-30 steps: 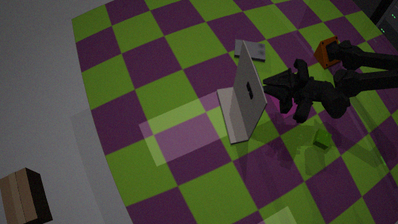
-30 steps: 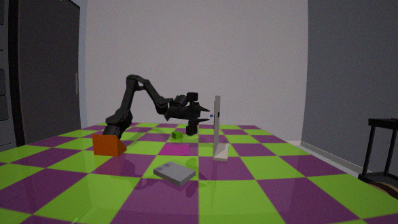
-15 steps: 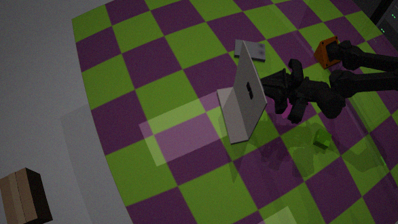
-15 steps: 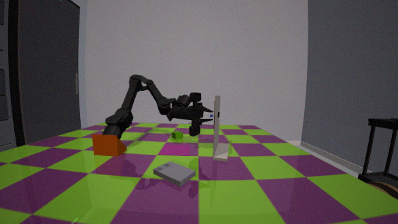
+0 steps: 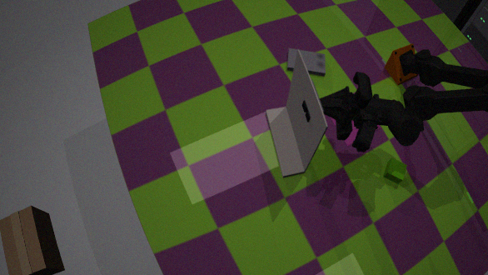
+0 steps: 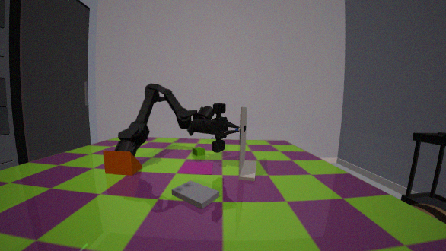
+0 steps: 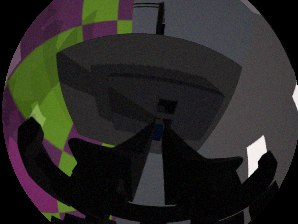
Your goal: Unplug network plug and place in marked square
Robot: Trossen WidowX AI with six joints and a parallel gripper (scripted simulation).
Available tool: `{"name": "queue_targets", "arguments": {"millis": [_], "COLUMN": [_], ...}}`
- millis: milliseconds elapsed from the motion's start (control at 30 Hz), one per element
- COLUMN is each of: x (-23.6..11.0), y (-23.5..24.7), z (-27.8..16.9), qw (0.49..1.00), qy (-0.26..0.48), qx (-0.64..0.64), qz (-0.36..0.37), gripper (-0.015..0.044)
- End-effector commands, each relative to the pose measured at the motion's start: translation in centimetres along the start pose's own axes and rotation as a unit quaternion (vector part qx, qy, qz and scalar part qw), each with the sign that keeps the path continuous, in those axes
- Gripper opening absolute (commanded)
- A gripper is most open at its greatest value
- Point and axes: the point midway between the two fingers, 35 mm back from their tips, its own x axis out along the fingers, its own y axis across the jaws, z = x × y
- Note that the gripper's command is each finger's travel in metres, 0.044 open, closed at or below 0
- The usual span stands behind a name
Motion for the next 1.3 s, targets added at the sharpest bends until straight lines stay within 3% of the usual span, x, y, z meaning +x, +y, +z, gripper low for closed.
{"name": "queue_targets", "arguments": {"millis": [0, 133, 1267], "x": [0.0, 0.0, -1.5], "y": [0.0, 0.0, 0.0], "z": [0.1, 0.1, -0.4], "qw": [1.000, 1.000, 1.000], "qy": [-0.002, -0.002, -0.002], "qx": [-0.002, -0.002, -0.002], "qz": [0.001, 0.001, 0.001], "gripper": [0.0023, 0.0000, 0.0000]}}
